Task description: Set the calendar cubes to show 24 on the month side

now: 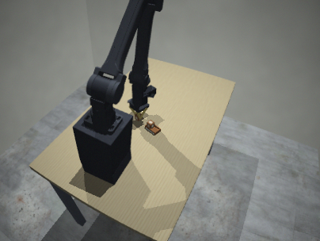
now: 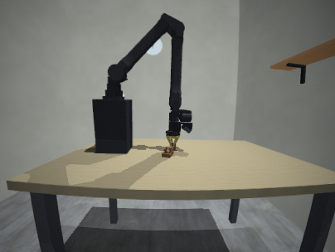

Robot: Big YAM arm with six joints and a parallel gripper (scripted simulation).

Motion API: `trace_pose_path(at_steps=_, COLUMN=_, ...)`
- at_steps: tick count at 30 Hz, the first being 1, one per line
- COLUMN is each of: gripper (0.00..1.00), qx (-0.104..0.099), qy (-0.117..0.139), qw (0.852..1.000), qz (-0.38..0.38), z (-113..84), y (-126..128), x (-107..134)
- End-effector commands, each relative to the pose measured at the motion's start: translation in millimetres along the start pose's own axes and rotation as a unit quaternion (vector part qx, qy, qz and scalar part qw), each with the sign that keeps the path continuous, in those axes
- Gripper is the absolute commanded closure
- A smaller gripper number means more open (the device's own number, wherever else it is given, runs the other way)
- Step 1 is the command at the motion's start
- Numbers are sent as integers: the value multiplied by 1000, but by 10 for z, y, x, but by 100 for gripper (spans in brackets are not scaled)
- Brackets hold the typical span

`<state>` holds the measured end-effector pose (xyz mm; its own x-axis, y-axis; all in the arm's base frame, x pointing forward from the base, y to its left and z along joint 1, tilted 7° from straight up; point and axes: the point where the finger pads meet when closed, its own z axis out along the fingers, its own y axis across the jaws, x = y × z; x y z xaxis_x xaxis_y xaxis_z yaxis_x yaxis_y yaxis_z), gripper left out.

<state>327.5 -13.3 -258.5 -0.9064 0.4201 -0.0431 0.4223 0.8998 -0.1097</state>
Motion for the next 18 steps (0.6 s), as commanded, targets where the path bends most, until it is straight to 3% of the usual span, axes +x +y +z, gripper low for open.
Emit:
trace_pose_path(at_steps=1, gripper=75, qx=-4, qy=-10, qw=1000, qz=-6, z=-29, y=22, x=-86)
trace_pose_path(at_steps=18, gripper=75, qx=-3, qy=-8, qw=1000, qz=-8, z=-29, y=31, x=-106)
